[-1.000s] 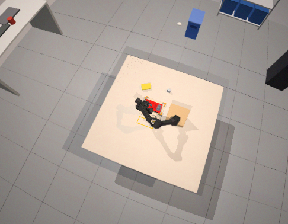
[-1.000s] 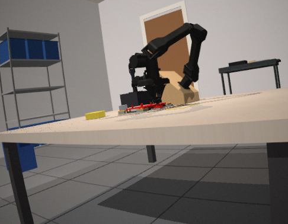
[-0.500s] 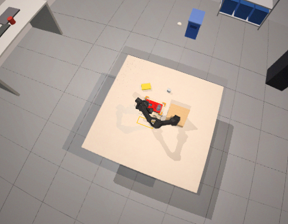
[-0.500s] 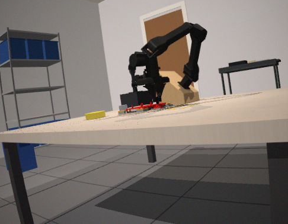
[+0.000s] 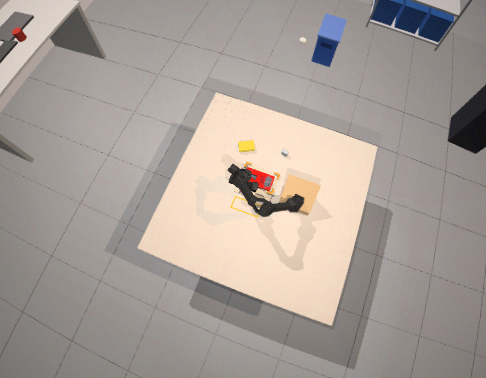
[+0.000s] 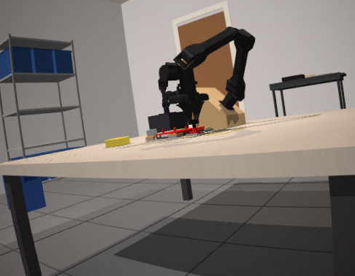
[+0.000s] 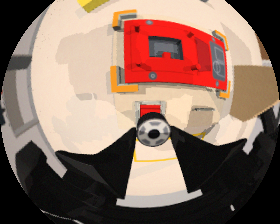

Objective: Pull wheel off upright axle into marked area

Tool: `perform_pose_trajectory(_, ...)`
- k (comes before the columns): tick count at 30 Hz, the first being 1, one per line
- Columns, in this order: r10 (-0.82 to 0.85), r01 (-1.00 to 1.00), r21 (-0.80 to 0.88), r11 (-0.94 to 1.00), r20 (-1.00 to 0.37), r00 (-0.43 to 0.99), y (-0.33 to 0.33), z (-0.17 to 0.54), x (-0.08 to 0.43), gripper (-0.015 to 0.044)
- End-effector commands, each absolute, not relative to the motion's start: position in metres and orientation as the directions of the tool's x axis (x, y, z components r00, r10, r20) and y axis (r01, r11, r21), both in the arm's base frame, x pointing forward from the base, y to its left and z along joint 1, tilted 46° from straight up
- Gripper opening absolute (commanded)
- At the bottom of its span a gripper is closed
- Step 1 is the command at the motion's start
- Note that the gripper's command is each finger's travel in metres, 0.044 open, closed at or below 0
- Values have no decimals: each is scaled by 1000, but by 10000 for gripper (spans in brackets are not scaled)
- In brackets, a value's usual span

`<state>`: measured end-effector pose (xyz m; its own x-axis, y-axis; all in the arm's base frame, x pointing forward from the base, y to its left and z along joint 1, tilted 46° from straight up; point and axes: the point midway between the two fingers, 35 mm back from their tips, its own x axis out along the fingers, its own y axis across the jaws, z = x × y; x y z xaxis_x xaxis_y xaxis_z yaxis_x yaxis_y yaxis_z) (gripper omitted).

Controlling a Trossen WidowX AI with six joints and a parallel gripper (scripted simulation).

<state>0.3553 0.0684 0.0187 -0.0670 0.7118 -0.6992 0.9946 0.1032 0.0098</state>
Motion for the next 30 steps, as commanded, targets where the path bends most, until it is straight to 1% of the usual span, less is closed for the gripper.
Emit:
perform_pose_trajectory(1, 711, 994, 16, 106, -700, -64, 66, 20, 356, 0)
perform_pose_trajectory(30, 711, 994, 15, 104, -700, -64, 59, 27, 357, 0)
